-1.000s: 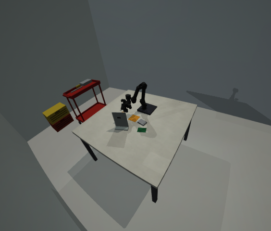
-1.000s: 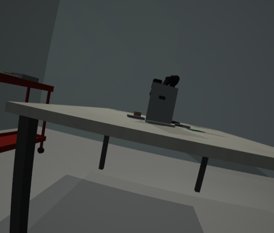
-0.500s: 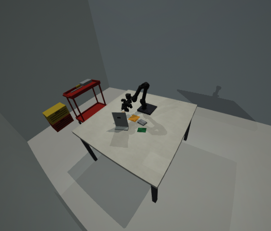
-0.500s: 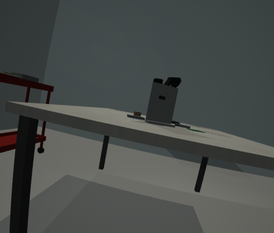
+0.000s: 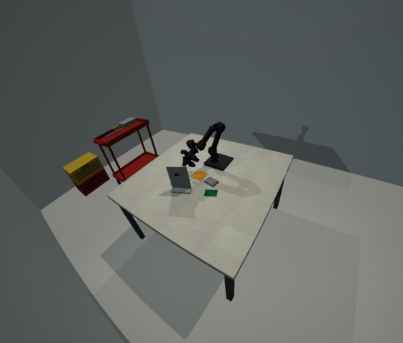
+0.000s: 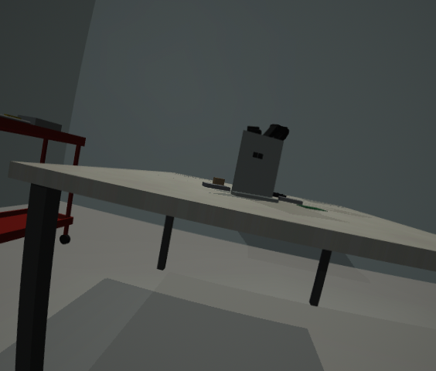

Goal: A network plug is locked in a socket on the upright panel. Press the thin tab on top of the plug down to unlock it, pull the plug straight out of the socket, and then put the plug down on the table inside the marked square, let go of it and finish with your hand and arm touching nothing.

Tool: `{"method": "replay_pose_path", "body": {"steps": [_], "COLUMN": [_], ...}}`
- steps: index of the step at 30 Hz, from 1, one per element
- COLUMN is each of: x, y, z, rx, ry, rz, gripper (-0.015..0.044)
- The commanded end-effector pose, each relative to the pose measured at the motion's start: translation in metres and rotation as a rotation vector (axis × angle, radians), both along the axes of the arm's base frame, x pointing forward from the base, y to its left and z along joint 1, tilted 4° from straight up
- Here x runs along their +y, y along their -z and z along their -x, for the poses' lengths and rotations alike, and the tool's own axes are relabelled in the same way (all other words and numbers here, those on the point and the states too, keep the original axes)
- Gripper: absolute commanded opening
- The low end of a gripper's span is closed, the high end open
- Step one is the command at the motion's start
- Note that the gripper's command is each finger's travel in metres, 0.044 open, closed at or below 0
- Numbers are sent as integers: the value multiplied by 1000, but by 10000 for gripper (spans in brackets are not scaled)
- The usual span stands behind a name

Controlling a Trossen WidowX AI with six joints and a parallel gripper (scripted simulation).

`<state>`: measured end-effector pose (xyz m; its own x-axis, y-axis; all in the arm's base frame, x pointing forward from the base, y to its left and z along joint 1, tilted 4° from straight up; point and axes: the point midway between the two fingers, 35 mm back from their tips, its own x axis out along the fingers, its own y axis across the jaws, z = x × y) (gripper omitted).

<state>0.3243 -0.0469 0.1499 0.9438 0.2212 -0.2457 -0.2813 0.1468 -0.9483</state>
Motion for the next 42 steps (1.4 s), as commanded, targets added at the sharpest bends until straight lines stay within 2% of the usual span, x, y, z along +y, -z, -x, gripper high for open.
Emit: {"method": "replay_pose_path", "body": {"steps": [1, 21, 42], "x": [3, 29, 45], "y": [3, 37, 65], "z": [1, 36, 104], "rx": [41, 350, 677], "ry": [14, 55, 61], "rz": [5, 42, 193], "gripper": [0, 0, 0]}}
